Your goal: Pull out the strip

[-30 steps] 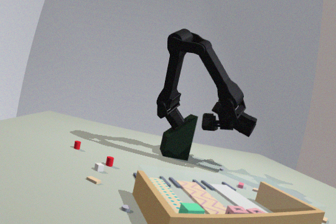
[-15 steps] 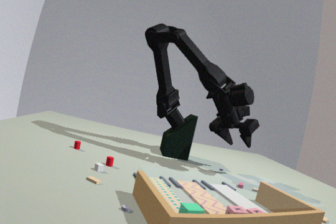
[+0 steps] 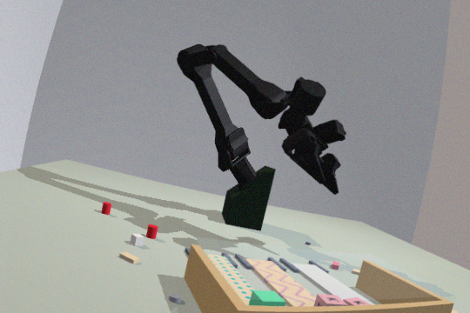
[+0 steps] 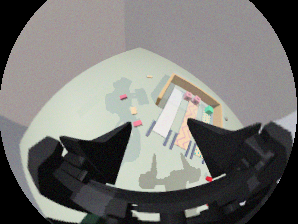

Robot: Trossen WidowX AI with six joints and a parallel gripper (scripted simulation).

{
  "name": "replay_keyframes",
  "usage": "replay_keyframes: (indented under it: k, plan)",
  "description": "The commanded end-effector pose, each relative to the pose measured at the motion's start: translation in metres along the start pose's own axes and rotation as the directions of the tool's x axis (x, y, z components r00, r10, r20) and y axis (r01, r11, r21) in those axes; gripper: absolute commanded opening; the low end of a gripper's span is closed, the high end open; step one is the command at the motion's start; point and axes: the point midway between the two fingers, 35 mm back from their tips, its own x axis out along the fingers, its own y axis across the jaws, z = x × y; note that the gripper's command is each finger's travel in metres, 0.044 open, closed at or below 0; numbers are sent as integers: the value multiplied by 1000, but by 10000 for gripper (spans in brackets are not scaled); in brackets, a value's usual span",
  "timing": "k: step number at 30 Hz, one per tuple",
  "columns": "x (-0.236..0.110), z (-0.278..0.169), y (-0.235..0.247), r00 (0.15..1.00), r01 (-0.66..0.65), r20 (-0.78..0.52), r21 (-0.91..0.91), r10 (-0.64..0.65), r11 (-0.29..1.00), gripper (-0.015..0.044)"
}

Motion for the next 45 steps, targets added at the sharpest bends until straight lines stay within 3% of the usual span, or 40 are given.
replay_keyframes:
  k: [1, 4, 19, 27, 34, 45]
  plan:
    - [-36, -14, -73, 932, 329, -41, 505, -359, 798, 400]
    - [-44, -18, -85, 908, 367, -59, 589, -415, 720, 400]
    - [-44, -18, -85, 908, 367, -59, 589, -415, 720, 400]
    - [1, -15, -97, 938, 342, -249, 537, -242, 771, 190]
    - [43, -38, -107, 883, 311, -468, 522, -38, 794, 6]
    - [70, -72, -118, 690, 256, -693, 504, 210, 825, 0]
